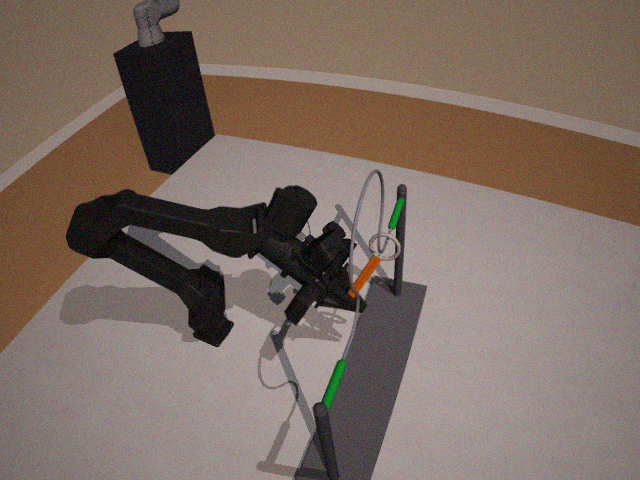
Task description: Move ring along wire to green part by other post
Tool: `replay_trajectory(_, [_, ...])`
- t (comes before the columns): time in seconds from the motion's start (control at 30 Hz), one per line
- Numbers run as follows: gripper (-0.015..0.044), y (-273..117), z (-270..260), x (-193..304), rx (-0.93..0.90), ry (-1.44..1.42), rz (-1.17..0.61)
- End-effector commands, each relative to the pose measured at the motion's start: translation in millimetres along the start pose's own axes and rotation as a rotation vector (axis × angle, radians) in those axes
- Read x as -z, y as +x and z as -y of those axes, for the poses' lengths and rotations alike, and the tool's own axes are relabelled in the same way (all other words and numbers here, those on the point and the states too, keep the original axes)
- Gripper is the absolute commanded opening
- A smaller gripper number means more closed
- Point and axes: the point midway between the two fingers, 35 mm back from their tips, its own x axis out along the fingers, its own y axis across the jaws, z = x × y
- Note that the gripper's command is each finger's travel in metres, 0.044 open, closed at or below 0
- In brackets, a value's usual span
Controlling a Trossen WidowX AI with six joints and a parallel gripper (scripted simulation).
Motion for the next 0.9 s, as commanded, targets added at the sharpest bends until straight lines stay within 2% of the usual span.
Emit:
replay_trajectory(0.0, [-0.015, -1, -9, -3, -0.018, 0.051, -0.003])
replay_trajectory(0.87, [-0.015, -8, -48, -8, -0.067, 0.15, -0.011])
